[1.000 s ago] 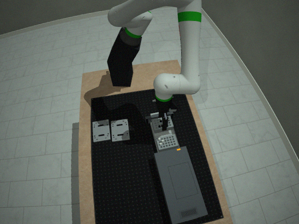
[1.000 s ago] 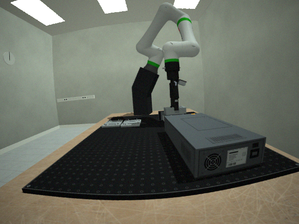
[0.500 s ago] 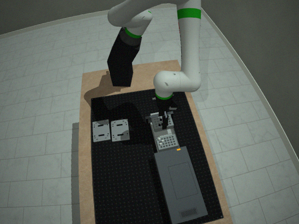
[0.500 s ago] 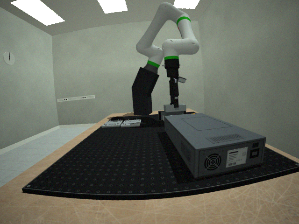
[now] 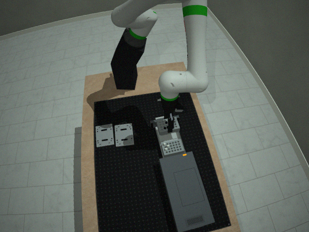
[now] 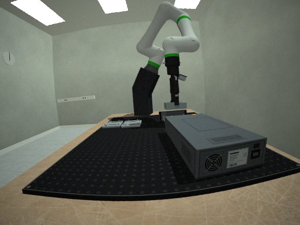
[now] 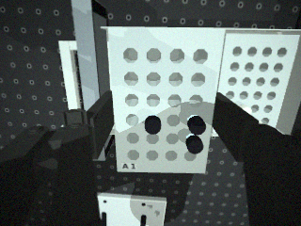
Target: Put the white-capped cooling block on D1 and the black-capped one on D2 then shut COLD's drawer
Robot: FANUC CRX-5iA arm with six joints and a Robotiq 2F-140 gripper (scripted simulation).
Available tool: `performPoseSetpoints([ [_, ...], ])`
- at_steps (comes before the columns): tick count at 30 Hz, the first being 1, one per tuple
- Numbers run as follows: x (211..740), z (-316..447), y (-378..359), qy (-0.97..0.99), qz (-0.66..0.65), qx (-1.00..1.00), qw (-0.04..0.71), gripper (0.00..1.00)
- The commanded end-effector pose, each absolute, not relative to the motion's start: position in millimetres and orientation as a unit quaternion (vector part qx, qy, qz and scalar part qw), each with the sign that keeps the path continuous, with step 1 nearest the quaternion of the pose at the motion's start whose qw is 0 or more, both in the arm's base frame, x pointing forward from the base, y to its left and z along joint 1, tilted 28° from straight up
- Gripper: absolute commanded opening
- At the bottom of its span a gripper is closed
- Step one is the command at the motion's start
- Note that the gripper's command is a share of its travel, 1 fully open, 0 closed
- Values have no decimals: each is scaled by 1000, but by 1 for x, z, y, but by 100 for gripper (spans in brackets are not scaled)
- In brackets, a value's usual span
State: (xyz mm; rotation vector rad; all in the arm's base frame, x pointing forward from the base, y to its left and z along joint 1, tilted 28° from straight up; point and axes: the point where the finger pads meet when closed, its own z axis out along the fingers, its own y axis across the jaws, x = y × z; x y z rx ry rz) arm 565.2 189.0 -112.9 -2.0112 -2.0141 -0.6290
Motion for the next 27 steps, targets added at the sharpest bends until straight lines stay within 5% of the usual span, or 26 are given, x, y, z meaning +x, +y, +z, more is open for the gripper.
performPoseSetpoints([
  [1,565,-107,186,-686,-215,-686,112,10],
  [27,562,-88,176,-686,-215,-686,112,10],
])
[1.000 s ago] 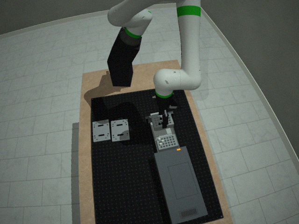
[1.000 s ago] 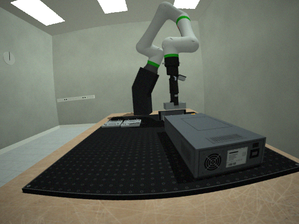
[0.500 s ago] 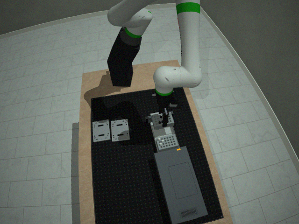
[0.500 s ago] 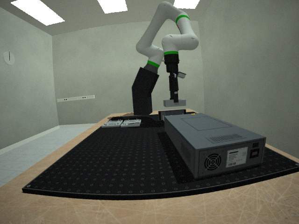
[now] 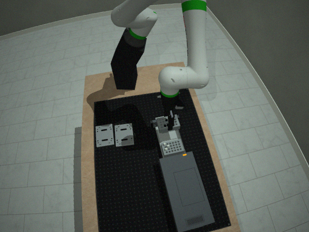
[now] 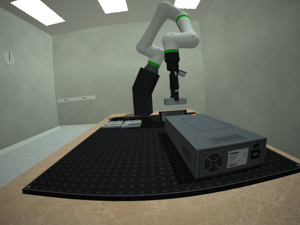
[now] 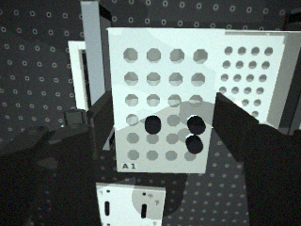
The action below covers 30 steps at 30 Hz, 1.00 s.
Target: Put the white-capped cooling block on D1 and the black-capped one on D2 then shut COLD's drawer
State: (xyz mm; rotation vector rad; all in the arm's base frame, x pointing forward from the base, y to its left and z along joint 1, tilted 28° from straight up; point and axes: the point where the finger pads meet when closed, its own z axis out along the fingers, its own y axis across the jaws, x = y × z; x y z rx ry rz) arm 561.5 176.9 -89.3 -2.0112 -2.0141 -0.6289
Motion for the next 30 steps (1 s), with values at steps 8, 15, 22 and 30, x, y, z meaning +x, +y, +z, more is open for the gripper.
performPoseSetpoints([
  [8,562,-88,176,-686,-215,-686,112,10],
  [15,561,-91,172,-668,-212,-704,118,10],
  [22,558,-100,156,-599,-200,-763,137,10],
  [30,555,-107,142,-537,-188,-808,153,10],
])
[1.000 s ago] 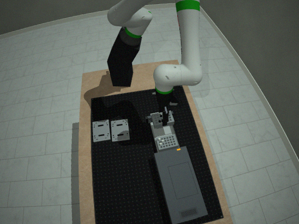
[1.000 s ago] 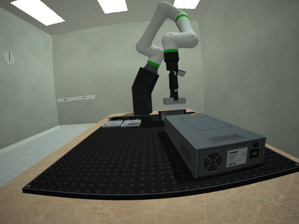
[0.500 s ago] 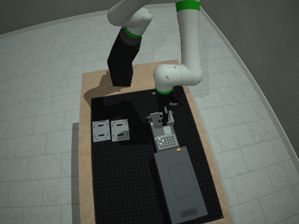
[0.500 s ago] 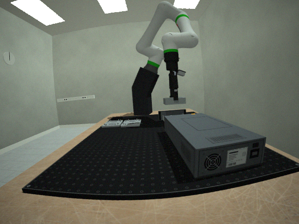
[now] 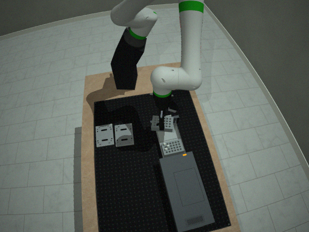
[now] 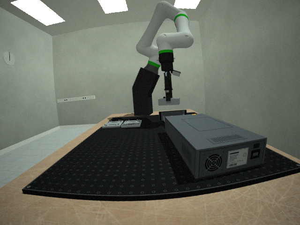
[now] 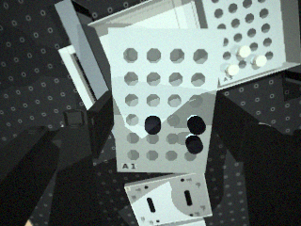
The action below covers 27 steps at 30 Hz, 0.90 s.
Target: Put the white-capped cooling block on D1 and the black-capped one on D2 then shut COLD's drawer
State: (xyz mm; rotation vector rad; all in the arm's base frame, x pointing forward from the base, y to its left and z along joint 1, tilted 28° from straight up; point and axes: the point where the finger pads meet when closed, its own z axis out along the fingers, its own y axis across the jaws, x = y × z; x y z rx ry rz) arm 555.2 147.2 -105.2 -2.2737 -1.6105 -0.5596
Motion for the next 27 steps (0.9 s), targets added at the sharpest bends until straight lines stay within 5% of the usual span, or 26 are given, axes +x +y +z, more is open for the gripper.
performPoseSetpoints([
  [1,555,-108,139,-526,-186,-815,155,10],
  [27,543,-138,84,-243,-128,-939,206,10],
])
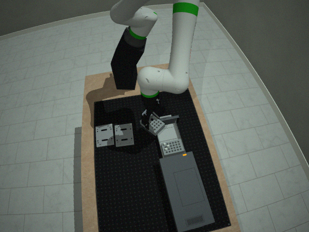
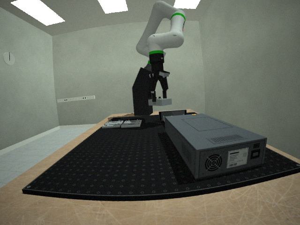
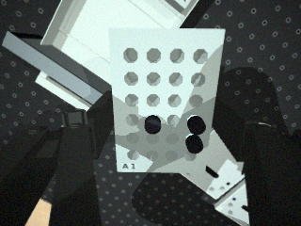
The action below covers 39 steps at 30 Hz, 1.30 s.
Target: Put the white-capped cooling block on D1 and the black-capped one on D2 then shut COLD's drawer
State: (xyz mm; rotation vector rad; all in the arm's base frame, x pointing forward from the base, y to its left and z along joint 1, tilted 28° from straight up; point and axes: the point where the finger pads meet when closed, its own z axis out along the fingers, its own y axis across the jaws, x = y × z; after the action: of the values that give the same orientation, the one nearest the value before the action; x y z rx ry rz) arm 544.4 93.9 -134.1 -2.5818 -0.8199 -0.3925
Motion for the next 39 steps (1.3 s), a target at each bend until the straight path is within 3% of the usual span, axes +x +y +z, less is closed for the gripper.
performPoseSetpoints([
  [1,543,-140,82,-230,-125,-942,208,10],
  [22,534,-163,38,12,-69,-970,232,10],
  [39,527,-182,3,12,-69,-970,232,10],
])
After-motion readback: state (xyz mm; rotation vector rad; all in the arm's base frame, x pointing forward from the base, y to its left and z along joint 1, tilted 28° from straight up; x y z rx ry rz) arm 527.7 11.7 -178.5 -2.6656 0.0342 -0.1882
